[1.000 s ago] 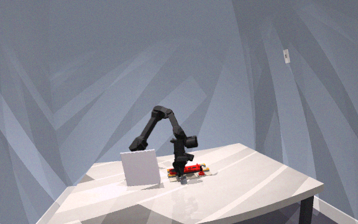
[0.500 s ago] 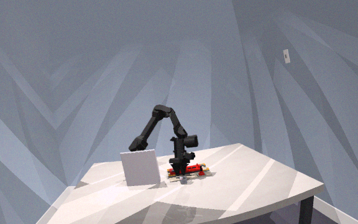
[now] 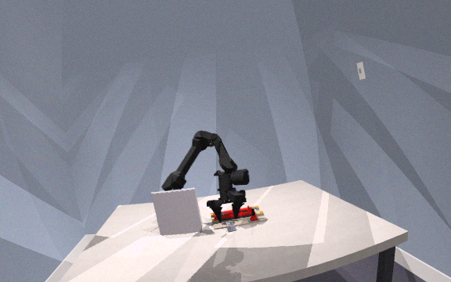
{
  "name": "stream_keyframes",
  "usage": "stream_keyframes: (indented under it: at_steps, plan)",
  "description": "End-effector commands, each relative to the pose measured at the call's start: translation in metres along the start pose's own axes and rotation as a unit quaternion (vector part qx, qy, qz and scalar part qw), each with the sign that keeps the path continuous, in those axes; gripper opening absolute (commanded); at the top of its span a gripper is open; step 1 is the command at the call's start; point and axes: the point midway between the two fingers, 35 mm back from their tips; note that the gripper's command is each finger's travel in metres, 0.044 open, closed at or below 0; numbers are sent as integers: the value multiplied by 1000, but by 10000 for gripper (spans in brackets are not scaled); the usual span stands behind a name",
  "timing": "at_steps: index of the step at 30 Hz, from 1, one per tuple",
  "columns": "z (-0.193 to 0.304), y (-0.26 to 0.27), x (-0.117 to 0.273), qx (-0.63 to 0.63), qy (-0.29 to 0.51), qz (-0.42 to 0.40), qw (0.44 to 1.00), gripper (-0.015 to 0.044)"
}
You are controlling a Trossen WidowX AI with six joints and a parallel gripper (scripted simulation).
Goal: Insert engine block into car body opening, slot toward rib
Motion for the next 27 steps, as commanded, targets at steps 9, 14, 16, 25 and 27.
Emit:
stream_keyframes:
  at_steps: [9, 14, 16, 25, 27]
  plan:
    - [-5, 2, 7, -204, 43, -34, 977, 440]
    - [-7, 2, 10, -286, 64, -43, 955, 440]
    - [-7, 2, 11, -307, 69, -45, 948, 440]
    - [-5, 3, 11, -310, 70, -46, 947, 440]
    - [-4, 3, 6, -310, 70, -46, 947, 440]
Point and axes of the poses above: the point midway between the two fingers, 35 mm back from their tips, its own x axis back along the fingers, its own y axis across the jaws, z = x × y, and after that the axes turned 12 degrees about -x, right-handed
